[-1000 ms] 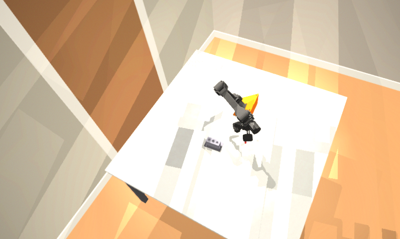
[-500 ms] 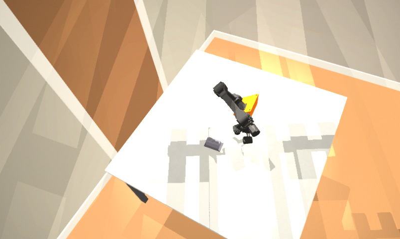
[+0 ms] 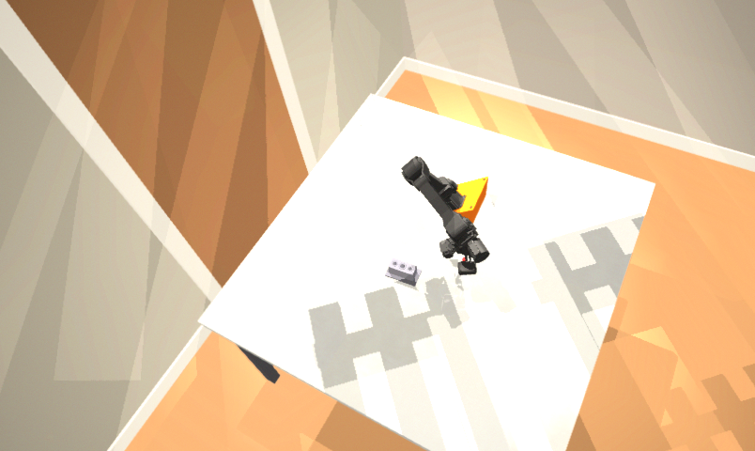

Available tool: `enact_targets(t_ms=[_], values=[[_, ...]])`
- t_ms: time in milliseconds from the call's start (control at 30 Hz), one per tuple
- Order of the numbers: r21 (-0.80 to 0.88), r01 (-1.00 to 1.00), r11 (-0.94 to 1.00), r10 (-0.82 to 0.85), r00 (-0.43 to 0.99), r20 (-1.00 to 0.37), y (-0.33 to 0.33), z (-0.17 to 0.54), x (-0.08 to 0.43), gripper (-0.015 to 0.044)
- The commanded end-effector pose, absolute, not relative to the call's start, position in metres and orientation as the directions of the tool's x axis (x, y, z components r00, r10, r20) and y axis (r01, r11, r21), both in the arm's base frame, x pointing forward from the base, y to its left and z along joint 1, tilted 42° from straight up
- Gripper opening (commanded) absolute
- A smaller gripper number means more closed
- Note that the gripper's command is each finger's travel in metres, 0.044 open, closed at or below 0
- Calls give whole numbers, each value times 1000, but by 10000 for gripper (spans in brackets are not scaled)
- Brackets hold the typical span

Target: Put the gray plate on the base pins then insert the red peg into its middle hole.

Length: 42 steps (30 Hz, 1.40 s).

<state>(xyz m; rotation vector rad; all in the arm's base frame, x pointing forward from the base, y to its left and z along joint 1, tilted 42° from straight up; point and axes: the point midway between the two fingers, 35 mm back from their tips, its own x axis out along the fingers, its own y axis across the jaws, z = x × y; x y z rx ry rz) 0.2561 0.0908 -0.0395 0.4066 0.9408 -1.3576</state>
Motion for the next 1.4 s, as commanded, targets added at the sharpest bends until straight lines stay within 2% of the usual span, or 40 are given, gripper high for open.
enact_targets(t_ms=[0,300,800,1033,1367], values=[[-267,939,216,-647,-67,-759,84,-45,255,440],[-267,939,216,-648,-67,-759,76,-53,253,440],[-267,939,216,-648,-67,-759,76,-53,253,46],[-267,939,216,-648,-67,-759,76,-53,253,0],[-267,939,217,-647,-66,-760,88,-42,257,0]])
